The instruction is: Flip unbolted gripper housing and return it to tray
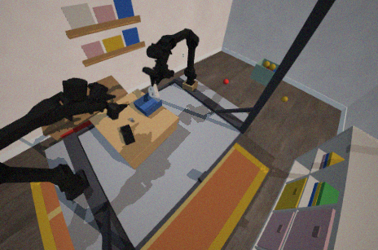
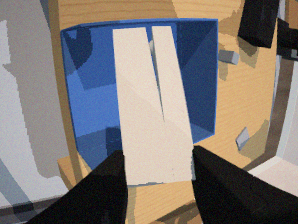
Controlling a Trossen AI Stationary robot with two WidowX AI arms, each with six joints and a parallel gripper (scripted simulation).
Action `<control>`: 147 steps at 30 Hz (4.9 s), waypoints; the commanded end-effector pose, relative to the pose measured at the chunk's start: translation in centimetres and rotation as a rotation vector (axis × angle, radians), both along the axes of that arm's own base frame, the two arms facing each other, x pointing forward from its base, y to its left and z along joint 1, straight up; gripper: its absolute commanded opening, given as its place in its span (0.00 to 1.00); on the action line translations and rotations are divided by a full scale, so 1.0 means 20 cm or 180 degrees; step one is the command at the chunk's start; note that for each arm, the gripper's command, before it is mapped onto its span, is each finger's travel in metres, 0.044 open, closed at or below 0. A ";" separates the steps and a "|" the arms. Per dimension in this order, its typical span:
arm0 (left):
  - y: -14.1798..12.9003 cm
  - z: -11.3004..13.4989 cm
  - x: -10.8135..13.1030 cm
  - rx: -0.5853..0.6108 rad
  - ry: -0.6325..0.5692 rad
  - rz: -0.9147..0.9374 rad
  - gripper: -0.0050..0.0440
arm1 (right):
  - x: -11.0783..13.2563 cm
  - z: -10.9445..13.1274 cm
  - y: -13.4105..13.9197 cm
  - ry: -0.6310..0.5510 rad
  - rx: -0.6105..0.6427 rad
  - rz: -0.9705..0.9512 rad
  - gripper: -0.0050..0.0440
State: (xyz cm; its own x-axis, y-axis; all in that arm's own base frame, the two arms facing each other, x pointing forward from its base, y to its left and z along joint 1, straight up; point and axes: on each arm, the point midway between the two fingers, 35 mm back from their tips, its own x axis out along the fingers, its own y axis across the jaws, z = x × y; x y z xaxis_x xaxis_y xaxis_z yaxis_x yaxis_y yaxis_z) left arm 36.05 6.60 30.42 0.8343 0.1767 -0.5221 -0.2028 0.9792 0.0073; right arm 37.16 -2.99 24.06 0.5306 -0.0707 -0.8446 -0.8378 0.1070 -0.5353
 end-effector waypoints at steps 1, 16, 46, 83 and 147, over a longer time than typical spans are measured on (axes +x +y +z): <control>0.00 0.05 -0.01 -0.0008 -0.0088 0.0001 1.00 | 0.03 0.05 0.00 -0.0088 0.0000 0.0018 0.33; 0.00 0.05 -0.01 -0.0008 -0.0088 0.0001 1.00 | 0.10 0.05 -0.02 -0.0090 0.0000 0.0018 0.33; 0.00 0.05 -0.01 -0.0008 -0.0088 0.0001 1.00 | 0.21 0.06 -0.04 -0.0094 -0.0001 0.0018 0.33; 0.00 0.05 -0.01 -0.0008 -0.0088 0.0001 1.00 | 0.09 -0.01 -0.03 -0.0951 -0.0110 0.0018 0.33; 0.00 0.05 -0.01 -0.0008 -0.0088 0.0001 1.00 | -0.09 -0.25 -0.01 -0.2735 -0.0335 0.0019 0.33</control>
State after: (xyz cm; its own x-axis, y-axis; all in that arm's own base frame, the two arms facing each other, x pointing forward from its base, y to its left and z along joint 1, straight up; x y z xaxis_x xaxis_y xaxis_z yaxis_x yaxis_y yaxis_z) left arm 36.05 6.60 30.42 0.8343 0.1767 -0.5221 -0.2028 0.9792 0.0073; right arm 35.48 -3.06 19.13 0.9789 -0.1162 -0.1682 -0.1663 0.0258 -0.9857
